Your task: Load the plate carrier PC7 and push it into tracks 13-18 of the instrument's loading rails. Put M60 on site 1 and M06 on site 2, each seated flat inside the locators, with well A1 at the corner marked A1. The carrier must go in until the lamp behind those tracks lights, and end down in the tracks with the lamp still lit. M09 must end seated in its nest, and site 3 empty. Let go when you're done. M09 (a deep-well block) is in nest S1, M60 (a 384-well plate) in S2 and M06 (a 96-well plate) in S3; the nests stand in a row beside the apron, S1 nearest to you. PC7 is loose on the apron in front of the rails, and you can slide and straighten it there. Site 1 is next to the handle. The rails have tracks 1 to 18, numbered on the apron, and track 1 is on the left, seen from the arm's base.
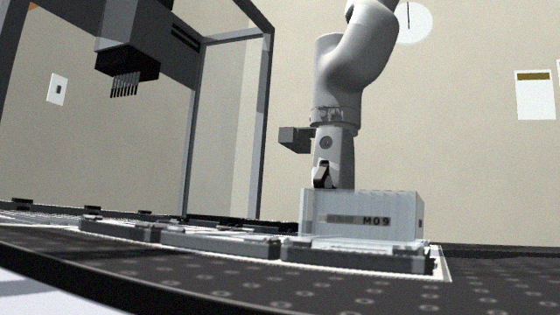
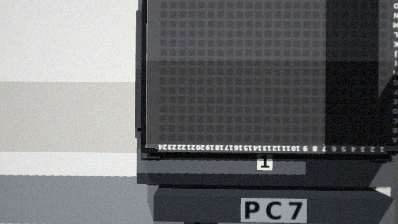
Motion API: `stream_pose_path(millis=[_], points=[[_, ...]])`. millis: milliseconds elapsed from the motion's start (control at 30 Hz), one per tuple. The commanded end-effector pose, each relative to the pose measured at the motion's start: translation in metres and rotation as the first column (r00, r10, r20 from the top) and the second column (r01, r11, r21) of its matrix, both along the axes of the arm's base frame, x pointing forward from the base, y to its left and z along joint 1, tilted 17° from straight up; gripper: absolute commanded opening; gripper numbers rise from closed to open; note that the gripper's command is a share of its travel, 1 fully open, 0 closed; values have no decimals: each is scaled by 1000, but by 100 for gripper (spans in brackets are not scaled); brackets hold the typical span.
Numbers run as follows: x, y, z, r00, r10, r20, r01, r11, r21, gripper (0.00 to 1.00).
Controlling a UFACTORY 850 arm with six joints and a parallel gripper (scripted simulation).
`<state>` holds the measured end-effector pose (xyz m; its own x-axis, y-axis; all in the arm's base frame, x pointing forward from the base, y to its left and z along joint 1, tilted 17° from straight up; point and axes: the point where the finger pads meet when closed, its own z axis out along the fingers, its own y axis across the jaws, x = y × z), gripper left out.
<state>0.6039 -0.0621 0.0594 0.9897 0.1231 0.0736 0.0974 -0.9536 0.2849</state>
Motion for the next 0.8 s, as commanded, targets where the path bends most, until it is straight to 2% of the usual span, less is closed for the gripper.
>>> stream_pose_path(millis=[0, 767], points=[[5, 1, 2, 1000, 1, 3, -1, 1000, 1, 82], [24, 3, 3, 1000, 1, 3, -1, 1000, 1, 82]])
